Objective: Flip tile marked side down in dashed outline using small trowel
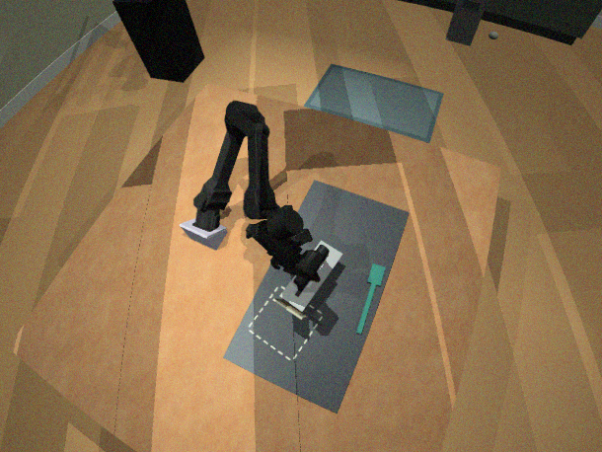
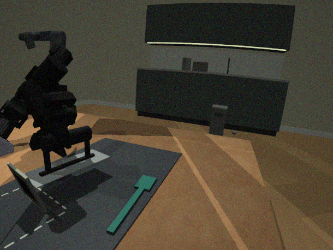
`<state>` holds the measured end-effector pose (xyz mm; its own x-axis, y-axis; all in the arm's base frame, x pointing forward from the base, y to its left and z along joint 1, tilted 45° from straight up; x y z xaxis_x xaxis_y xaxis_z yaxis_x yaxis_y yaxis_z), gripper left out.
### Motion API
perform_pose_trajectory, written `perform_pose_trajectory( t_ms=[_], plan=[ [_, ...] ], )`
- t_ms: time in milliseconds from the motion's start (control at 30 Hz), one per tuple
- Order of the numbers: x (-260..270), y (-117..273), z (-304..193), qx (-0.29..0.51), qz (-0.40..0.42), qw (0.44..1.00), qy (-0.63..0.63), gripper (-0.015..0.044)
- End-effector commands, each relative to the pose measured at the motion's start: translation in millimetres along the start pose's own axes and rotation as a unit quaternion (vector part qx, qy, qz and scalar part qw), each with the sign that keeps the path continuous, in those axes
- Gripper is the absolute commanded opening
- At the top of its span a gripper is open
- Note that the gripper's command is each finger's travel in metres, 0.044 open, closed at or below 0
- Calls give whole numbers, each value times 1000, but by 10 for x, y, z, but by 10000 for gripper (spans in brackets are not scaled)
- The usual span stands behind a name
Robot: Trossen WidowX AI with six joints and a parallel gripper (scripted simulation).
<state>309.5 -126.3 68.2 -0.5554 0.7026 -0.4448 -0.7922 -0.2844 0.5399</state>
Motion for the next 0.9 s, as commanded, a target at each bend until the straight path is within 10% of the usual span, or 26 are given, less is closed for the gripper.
perform_pose_trajectory(
  t_ms=[0,867],
  plan=[
    [-24,13,-15,-2,-6,1000,5,0],
    [-222,212,592,-2,-5,1000,4,0]
  ],
)
Point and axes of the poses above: the point midway between the two fingers, 35 mm back from their tips, its own y axis back along the fingers, its own x axis across the jaws, z = x × y, the point moved 6 cm from there along y, back along the fingers, and after that the axes turned 2 degrees about -y, right-handed, at the moved point
